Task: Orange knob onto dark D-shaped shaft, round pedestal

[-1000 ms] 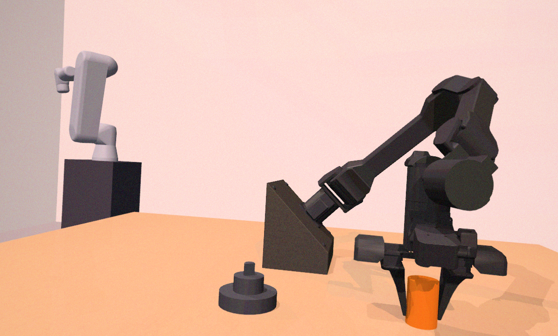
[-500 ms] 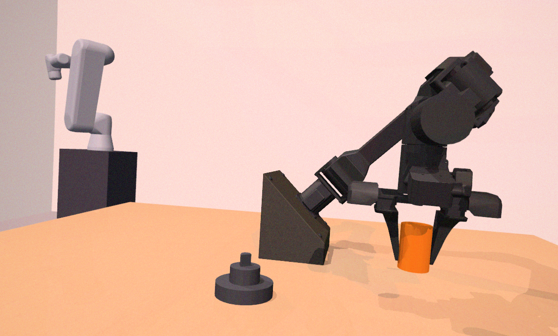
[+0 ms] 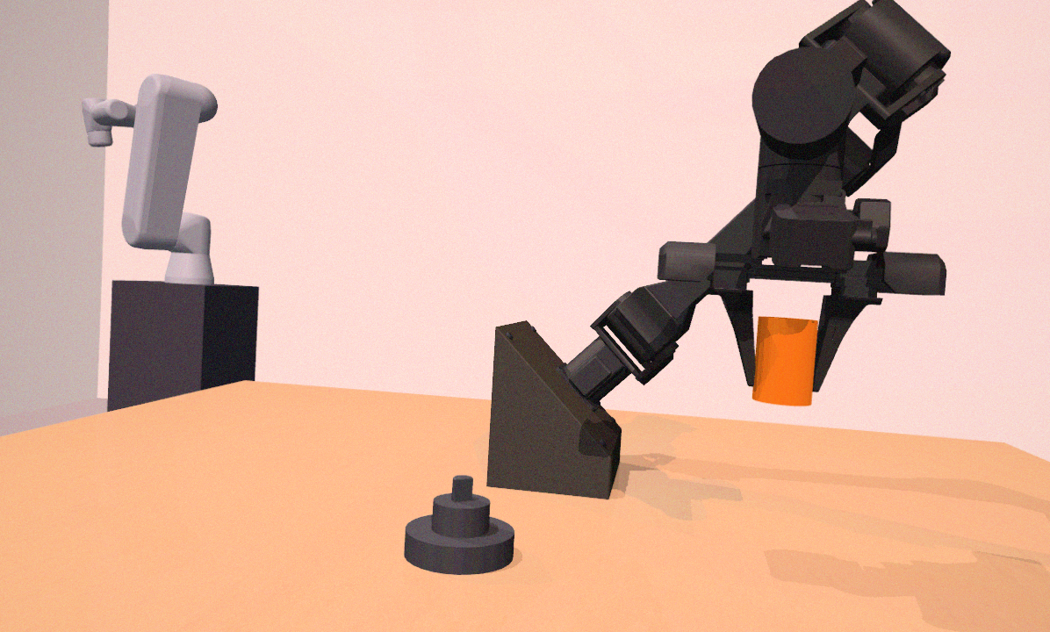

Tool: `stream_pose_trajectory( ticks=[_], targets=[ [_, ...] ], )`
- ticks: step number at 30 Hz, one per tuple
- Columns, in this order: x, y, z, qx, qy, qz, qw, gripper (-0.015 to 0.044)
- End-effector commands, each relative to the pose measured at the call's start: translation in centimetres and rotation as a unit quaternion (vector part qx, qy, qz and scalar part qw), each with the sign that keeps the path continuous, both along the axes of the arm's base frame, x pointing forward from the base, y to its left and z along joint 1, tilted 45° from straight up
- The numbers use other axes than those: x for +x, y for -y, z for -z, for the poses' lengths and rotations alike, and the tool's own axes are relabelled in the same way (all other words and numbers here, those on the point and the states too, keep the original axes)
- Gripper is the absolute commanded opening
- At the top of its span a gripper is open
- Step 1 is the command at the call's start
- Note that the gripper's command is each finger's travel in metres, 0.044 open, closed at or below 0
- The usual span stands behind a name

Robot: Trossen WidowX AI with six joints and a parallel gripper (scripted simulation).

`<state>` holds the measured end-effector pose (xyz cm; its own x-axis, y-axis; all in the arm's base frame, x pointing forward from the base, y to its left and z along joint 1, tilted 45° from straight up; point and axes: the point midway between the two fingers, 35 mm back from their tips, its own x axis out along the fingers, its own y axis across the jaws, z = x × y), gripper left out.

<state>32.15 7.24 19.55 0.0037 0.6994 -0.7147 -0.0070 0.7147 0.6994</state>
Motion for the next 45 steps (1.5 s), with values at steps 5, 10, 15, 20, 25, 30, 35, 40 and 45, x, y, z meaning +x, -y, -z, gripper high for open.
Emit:
stream_pose_trajectory(
  ticks=[5,10,15,20,25,30,35,40,45],
  targets=[
    [0.4,1.0,0.9,-0.001,-0.007,0.007,1.000,0.0000],
    [0.9,1.9,2.2,-0.003,-0.010,0.010,1.000,0.0000],
    [1.4,2.8,3.5,-0.004,-0.009,0.010,1.000,0.0000],
    [1.8,3.7,4.8,-0.005,-0.008,0.009,1.000,0.0000],
    [2.1,4.6,6.2,-0.006,-0.007,0.008,1.000,0.0000],
    [2.4,5.5,7.5,-0.007,-0.006,0.007,1.000,0.0000],
    [2.6,6.4,8.9,-0.007,-0.005,0.006,1.000,0.0000],
    [2.7,7.3,10.3,-0.007,-0.005,0.005,1.000,0.0000],
    [2.7,8.1,11.7,-0.007,-0.004,0.004,1.000,0.0000]
  ],
)
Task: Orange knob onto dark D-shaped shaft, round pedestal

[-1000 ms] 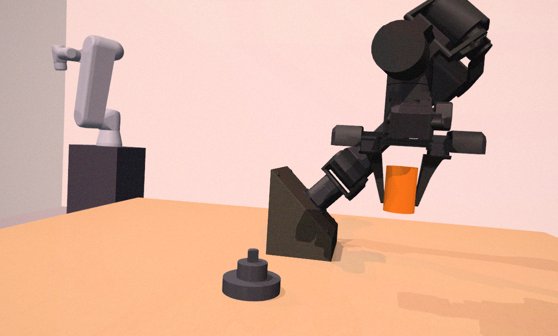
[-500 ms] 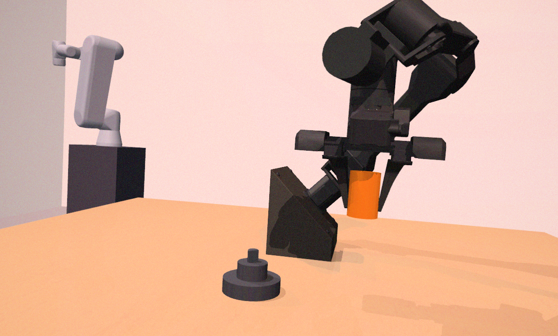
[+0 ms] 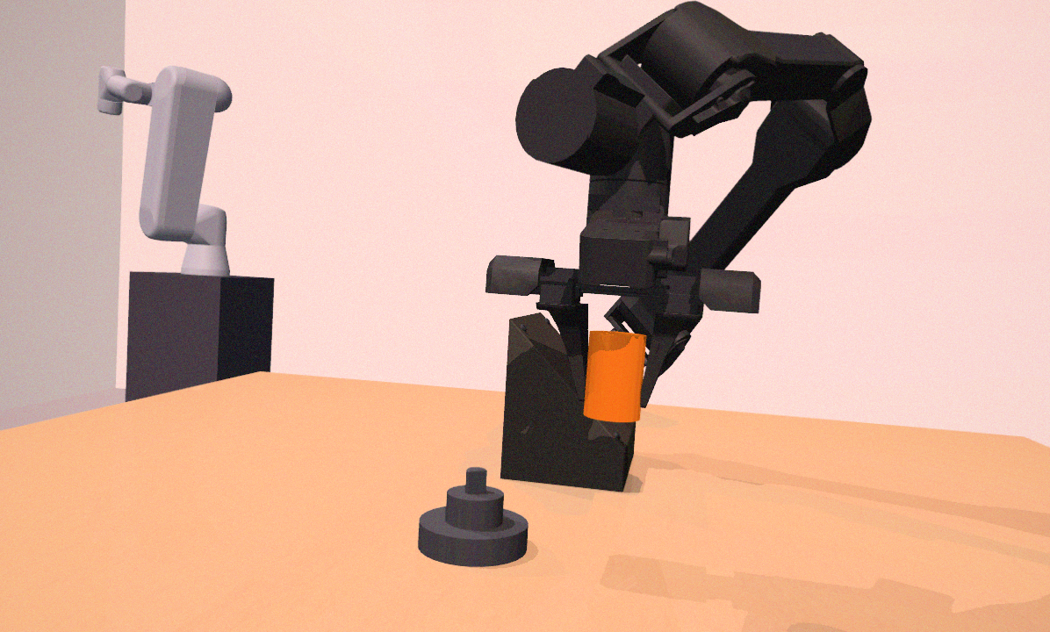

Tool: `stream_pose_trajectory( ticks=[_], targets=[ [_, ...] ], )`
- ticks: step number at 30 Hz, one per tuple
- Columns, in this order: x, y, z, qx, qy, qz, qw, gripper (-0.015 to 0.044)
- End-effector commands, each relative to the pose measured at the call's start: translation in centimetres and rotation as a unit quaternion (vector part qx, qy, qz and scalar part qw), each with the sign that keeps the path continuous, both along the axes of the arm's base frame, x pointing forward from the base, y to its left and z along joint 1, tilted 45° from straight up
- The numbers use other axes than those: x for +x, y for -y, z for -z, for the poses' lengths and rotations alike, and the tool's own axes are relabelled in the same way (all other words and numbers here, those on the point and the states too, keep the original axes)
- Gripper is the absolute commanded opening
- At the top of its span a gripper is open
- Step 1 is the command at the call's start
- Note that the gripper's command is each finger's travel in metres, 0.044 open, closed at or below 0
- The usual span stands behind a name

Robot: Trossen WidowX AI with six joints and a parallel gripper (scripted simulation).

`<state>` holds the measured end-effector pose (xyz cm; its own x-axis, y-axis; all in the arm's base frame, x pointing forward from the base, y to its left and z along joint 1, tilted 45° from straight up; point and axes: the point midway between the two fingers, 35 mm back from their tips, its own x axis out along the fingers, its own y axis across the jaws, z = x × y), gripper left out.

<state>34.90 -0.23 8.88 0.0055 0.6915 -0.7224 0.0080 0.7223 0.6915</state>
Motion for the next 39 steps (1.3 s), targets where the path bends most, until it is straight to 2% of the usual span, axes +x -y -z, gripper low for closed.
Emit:
stream_pose_trajectory(
  ticks=[1,29,39],
  targets=[
    [0.0,0.8,1.3,-0.002,0.001,-0.002,1.000,0.0000],
    [-1.3,5.3,9.0,0.004,0.007,-0.008,1.000,0.0000],
    [-1.3,4.2,10.4,0.004,0.007,-0.008,1.000,0.0000]
  ],
)
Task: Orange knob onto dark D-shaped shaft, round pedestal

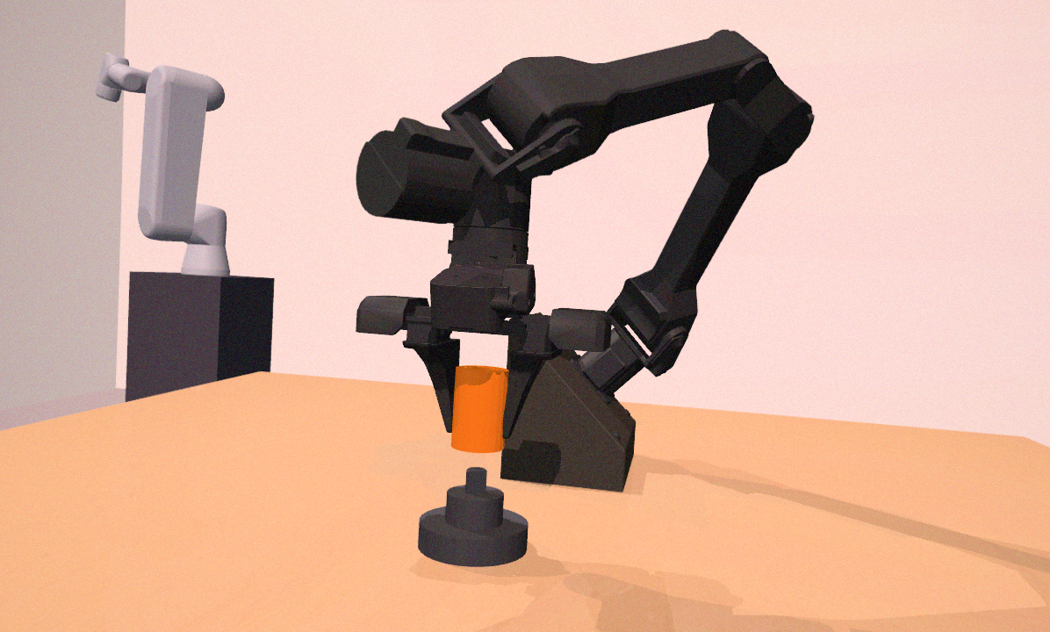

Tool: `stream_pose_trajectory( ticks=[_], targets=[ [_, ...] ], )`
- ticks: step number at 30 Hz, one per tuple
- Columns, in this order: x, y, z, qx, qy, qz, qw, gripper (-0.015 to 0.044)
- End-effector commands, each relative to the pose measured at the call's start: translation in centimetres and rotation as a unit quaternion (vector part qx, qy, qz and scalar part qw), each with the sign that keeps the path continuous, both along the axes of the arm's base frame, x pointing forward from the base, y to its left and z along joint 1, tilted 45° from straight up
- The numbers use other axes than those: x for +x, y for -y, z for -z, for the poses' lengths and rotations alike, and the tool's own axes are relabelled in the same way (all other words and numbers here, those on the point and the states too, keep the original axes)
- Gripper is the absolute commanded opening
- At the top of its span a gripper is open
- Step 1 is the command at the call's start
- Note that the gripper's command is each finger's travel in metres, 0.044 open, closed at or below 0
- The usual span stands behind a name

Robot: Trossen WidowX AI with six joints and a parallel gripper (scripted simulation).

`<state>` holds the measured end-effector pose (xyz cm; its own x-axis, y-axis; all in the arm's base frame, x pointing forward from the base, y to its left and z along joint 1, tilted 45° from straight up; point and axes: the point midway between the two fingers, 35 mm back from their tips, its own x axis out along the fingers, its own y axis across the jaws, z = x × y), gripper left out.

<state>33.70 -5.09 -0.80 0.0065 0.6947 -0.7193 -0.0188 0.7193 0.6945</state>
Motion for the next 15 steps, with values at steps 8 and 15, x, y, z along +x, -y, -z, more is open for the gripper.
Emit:
stream_pose_trajectory(
  ticks=[8,15],
  targets=[
    [-0.07,-1.09,1.08,0.002,-0.001,-0.001,1.000,0.0000],
    [-0.02,-1.21,1.15,0.002,-0.001,-0.001,1.000,0.0000]
  ],
)
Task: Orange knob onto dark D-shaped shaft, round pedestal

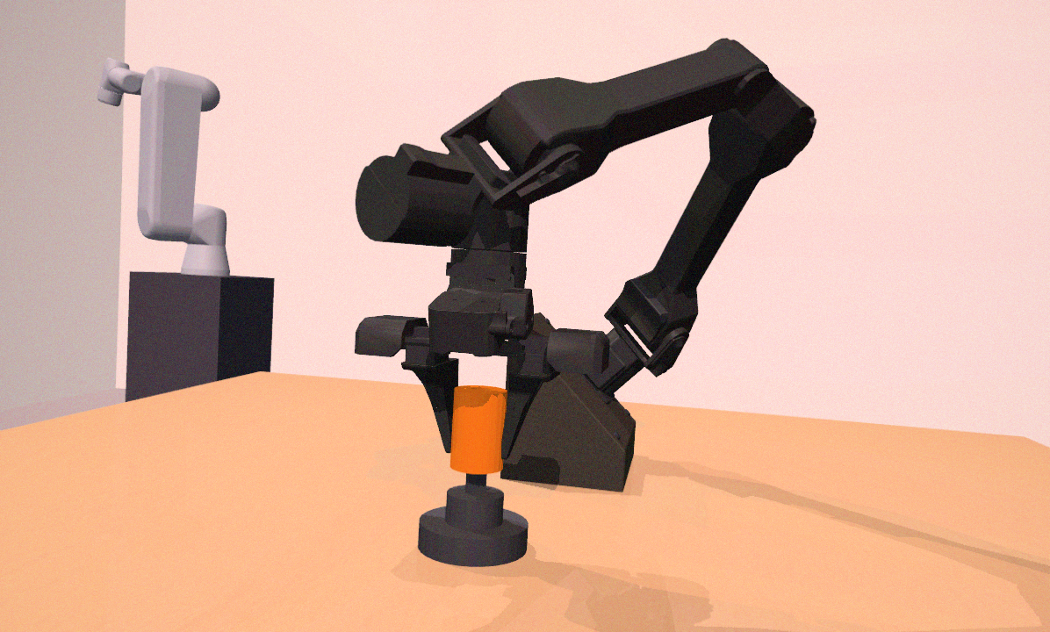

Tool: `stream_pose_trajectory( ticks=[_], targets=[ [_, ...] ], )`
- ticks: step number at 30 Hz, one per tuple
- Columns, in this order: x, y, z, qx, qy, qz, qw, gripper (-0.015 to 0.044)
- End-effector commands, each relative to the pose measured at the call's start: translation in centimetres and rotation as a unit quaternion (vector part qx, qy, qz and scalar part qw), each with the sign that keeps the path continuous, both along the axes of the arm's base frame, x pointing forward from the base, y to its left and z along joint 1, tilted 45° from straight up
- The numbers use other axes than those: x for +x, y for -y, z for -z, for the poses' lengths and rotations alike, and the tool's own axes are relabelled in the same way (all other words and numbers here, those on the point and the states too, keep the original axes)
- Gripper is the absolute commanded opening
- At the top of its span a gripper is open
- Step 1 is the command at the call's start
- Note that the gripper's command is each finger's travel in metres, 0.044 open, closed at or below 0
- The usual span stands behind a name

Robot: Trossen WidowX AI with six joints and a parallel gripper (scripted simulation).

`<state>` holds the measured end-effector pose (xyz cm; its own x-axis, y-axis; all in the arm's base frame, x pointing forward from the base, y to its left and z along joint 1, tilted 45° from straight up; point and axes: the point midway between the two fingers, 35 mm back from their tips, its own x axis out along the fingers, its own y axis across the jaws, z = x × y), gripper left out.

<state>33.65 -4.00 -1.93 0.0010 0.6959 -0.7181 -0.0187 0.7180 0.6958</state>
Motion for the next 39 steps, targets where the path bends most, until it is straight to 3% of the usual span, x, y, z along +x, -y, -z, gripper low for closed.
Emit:
stream_pose_trajectory(
  ticks=[1,27,34,39],
  targets=[
    [0.02,-0.14,0.03,0.002,0.001,0.001,1.000,0.0000],
    [-0.07,0.10,-0.19,0.001,0.001,0.001,1.000,0.0000],
    [0.03,0.06,-0.09,0.001,0.070,-0.070,0.995,0.0000],
    [-0.05,-0.04,0.09,0.001,0.074,-0.074,0.995,0.0000]
  ],
)
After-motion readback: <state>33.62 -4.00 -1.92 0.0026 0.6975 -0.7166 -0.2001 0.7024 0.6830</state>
